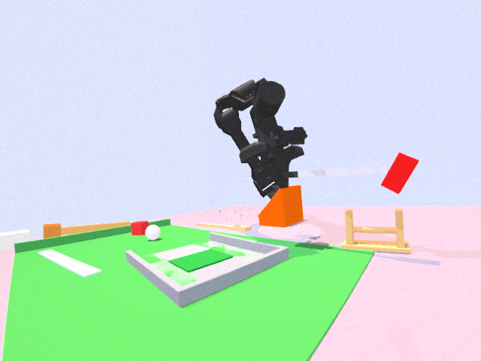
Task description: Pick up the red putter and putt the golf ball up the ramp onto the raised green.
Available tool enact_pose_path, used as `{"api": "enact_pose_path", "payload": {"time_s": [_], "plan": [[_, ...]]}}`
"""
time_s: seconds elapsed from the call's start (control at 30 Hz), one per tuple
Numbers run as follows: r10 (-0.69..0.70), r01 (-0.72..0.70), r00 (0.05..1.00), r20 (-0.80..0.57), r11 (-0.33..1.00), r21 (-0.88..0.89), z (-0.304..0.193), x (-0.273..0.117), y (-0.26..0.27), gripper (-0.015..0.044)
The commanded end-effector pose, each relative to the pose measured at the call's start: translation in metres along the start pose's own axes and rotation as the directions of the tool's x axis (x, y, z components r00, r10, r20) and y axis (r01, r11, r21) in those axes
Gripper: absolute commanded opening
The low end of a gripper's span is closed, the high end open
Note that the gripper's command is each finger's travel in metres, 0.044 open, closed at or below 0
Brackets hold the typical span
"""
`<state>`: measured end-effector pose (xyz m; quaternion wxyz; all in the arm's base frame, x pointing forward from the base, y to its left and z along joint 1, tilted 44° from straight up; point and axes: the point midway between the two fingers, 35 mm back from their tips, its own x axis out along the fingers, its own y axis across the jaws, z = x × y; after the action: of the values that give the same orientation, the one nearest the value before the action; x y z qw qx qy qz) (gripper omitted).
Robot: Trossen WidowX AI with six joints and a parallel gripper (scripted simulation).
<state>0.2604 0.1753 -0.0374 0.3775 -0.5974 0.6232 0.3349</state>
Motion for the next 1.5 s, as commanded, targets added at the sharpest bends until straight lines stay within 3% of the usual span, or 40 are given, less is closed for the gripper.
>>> {"api": "enact_pose_path", "payload": {"time_s": [0.0,0.67,1.47], "plan": [[-0.023,0.022,1.000,0.006,0.995,0.101,-0.023,-0.016,-0.012,0.0000],[-0.069,0.090,0.996,-0.057,0.794,0.601,-0.162,-0.062,-0.039,0.0000],[-0.066,0.209,0.978,-0.198,0.251,0.945,-0.324,-0.096,0.011,0.0000]]}}
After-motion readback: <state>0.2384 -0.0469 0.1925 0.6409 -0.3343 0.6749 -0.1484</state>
